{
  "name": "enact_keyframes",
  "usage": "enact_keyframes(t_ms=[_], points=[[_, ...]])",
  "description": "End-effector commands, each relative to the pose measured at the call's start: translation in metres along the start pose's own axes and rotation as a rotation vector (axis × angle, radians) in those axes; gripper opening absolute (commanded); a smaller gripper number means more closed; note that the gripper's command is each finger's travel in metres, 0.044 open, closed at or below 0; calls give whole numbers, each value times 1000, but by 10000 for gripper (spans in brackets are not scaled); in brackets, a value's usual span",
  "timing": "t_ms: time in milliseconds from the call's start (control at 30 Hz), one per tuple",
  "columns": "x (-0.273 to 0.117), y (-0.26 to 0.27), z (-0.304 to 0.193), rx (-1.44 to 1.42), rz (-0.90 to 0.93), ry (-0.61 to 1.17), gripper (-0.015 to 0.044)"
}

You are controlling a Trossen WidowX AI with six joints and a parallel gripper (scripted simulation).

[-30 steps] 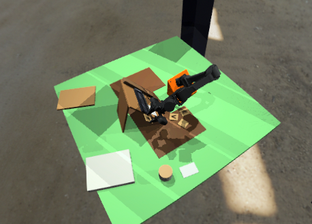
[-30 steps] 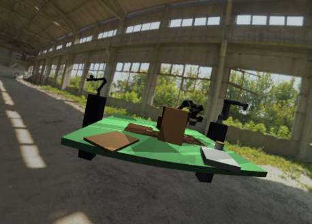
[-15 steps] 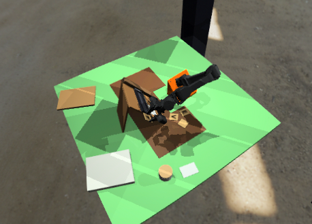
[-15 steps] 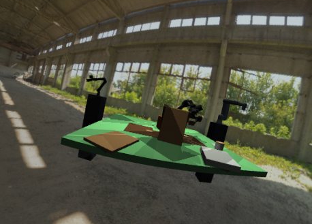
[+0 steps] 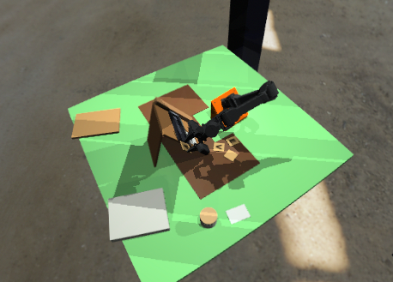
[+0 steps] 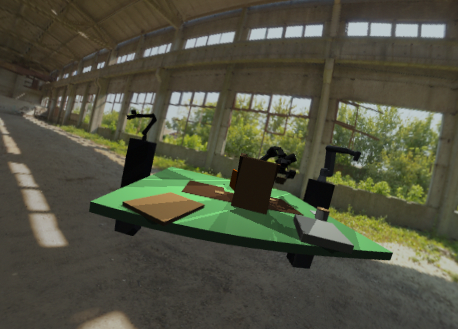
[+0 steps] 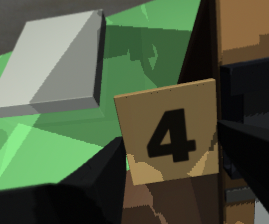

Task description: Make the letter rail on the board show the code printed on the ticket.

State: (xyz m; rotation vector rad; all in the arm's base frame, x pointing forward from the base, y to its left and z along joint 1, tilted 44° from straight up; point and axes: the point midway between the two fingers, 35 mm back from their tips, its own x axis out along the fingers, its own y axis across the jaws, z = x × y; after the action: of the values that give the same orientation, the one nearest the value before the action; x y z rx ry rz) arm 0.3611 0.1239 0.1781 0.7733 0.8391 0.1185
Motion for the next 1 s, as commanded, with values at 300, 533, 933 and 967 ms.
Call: enact_keyframes(t_ms=[300,533,933,967], points=[[0,-6,0,-6,2,1,0],[0,-10,0,-6,2,1,0],[0,-16,0,-6,2,1,0],[0,-16,0,-6,2,1,0]])
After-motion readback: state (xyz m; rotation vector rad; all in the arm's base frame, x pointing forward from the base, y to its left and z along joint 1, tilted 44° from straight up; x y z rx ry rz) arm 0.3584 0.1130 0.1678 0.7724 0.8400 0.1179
